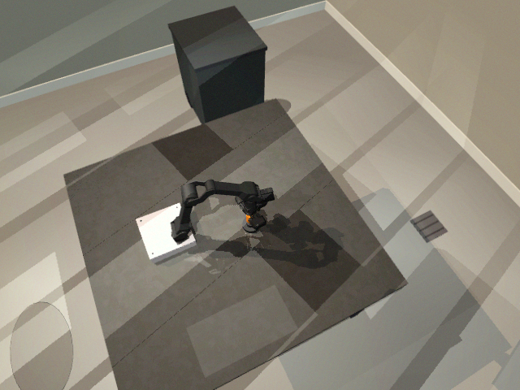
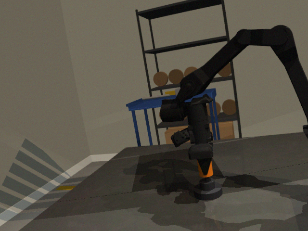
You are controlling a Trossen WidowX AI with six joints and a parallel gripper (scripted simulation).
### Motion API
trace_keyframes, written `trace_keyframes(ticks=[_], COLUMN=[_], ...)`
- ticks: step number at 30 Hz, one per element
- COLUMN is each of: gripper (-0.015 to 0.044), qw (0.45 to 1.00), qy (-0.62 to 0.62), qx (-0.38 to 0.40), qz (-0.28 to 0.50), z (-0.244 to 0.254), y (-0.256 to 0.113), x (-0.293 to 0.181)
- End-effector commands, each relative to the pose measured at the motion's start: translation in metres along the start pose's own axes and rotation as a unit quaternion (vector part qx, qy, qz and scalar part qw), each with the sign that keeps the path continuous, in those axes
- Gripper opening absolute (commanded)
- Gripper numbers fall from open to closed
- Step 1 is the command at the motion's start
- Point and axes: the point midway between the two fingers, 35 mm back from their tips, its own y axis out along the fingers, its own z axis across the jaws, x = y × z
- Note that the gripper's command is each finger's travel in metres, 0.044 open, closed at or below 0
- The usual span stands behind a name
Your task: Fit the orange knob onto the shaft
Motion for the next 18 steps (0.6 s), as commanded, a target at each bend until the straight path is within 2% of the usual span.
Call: trace_keyframes(ticks=[1, 6, 18], gripper=[0.0, 0.0, 0.0], qw=[1.0, 0.995, 0.995], qy=[-0.011, -0.098, -0.103], qx=[0.002, 0.001, 0.001], qz=[-0.002, -0.003, -0.002], z=[0.0001, -0.0003, 0.0004], y=[-0.0025, -0.0005, 0.0021], x=[0.0016, 0.0018, 0.0006])
